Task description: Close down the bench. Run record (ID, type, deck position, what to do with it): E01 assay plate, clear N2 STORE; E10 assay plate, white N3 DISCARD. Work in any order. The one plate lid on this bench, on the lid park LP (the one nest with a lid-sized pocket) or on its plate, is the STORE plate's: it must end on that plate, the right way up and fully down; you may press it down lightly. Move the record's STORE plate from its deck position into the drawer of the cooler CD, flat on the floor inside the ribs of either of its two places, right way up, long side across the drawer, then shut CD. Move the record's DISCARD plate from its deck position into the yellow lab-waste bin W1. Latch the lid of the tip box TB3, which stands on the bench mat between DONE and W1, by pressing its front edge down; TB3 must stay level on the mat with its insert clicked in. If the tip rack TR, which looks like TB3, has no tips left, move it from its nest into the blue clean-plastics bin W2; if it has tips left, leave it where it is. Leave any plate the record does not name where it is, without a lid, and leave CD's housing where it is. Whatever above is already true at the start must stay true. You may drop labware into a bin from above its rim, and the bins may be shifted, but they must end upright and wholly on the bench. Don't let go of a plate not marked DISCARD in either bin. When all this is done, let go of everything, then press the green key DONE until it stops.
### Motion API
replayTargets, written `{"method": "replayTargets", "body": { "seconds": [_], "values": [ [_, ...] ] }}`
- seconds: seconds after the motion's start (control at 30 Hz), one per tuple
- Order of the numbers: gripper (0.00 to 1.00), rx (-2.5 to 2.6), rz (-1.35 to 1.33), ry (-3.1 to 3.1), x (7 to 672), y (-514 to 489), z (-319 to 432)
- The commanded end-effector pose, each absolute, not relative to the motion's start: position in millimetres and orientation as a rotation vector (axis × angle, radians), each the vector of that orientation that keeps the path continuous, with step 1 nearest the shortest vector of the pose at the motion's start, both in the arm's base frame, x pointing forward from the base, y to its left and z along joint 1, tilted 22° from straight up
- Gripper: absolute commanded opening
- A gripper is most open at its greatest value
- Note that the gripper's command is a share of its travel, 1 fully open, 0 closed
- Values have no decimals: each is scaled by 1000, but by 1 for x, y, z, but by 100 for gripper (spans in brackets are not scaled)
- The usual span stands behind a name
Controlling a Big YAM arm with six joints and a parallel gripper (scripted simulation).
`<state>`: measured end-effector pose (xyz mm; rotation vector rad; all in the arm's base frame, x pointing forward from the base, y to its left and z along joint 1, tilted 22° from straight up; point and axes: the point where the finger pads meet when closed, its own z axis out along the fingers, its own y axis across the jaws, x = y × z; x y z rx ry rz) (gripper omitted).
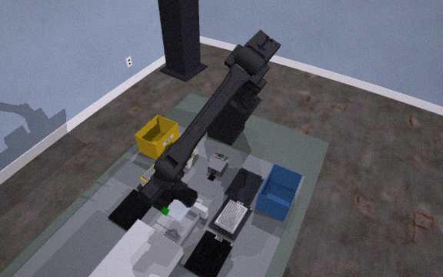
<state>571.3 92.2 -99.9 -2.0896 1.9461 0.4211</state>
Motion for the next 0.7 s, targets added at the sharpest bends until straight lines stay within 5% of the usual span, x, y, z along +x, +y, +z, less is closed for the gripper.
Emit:
{"method": "replayTargets", "body": {
  "seconds": [0.0, 0.67],
  "values": [
    [0, -2058, 342, 1914, 603, 91, -67],
    [0, -2057, 339, 1913, 603, 90, -67]
  ]
}}
